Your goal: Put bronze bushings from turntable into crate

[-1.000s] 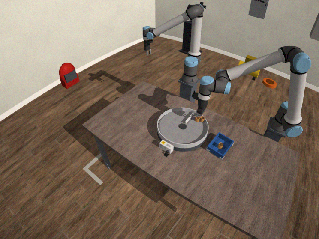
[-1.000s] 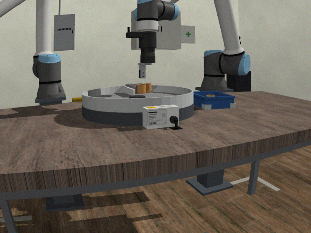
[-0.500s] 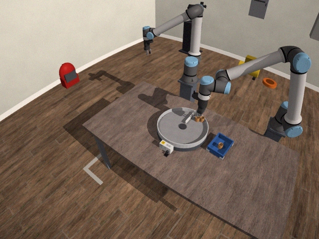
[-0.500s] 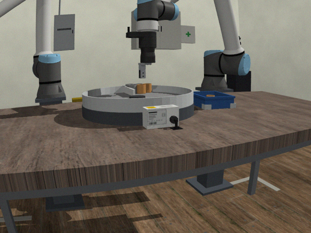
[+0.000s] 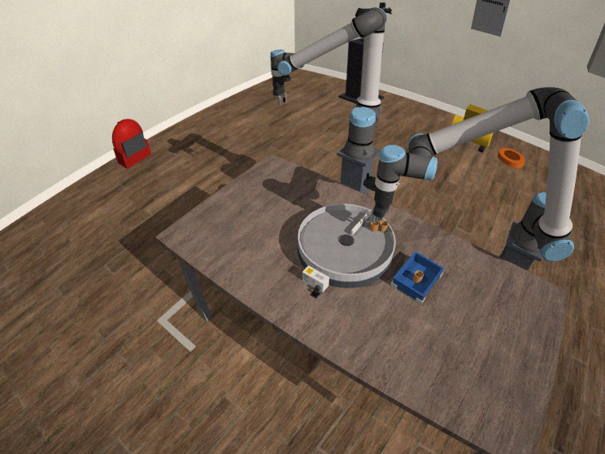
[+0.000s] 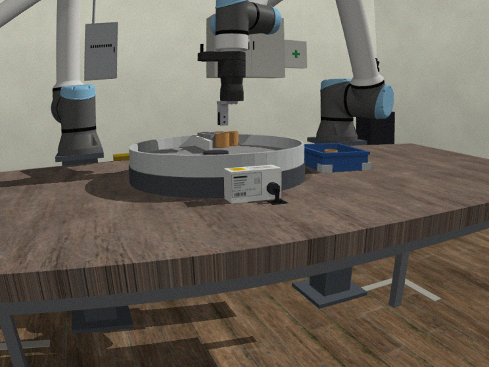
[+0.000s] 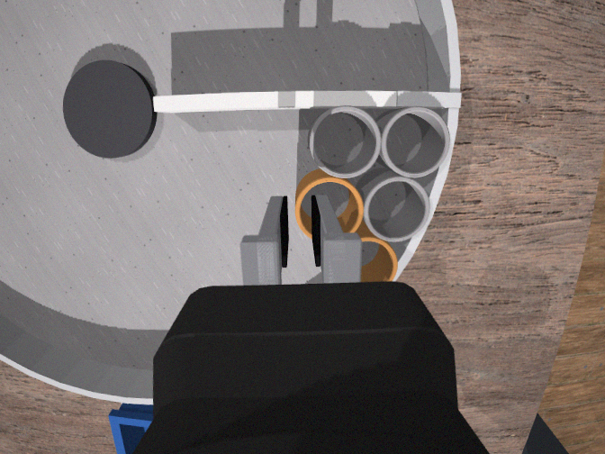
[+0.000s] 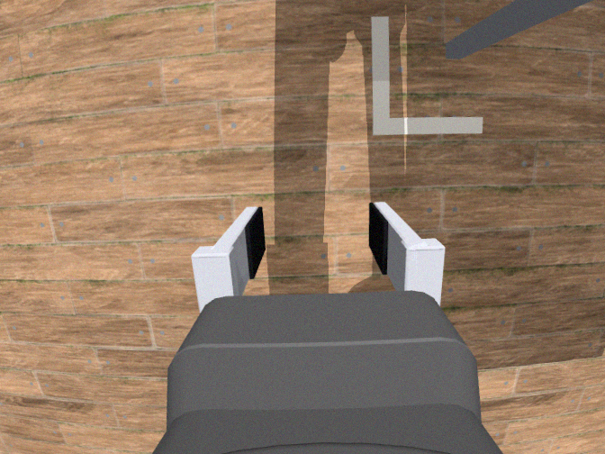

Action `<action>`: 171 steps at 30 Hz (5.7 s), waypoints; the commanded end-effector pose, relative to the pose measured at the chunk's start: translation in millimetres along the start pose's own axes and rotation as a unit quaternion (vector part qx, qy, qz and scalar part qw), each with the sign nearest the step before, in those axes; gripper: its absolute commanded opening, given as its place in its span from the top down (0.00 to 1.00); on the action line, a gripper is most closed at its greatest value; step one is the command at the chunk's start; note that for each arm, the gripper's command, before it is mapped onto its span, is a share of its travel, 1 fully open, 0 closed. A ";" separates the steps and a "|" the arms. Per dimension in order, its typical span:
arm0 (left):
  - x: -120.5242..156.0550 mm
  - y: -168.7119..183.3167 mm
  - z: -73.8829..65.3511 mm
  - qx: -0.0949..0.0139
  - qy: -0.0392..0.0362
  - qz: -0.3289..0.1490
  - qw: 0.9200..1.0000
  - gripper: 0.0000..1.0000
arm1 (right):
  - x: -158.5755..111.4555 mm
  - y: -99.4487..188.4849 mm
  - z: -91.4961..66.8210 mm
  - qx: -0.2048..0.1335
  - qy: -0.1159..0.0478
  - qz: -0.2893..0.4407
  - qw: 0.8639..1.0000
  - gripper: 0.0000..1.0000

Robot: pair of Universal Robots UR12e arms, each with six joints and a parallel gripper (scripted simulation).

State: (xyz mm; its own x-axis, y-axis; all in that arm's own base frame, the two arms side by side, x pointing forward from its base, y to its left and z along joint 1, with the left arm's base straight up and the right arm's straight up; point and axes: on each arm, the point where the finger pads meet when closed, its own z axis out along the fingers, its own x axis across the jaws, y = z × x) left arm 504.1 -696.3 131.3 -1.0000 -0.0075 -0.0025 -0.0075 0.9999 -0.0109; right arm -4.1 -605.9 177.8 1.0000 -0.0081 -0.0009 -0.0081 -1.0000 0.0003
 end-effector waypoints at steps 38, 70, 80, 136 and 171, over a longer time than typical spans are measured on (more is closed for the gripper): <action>-0.9 1.3 15.8 -0.002 0.000 0.000 1.000 0.64 | -1.0 -1.9 0.7 0.000 0.000 0.000 1.000 0.00; -1.2 1.1 14.4 -0.002 0.001 0.000 1.000 0.64 | -1.0 -1.9 0.7 0.000 0.000 0.000 1.000 0.00; -1.2 1.1 14.5 -0.002 0.001 0.000 1.000 0.64 | -1.0 -1.9 0.7 0.000 0.000 0.000 1.000 0.00; 0.5 5.1 43.8 -0.006 0.002 0.000 1.000 0.64 | -1.0 -1.9 0.7 0.000 0.000 0.000 1.000 0.00; -4.0 -8.5 -10.0 -0.001 0.000 0.000 1.000 0.64 | -1.0 -1.9 0.7 0.000 0.000 0.000 1.000 0.00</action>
State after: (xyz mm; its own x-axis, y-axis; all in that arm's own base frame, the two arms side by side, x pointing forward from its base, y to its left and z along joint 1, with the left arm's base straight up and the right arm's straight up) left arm 506.9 -701.7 129.0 -1.0000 -0.0073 0.0012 -0.0074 1.0000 -0.0027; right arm -4.1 -605.9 177.8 1.0000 -0.0081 -0.0009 -0.0081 -1.0000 0.0003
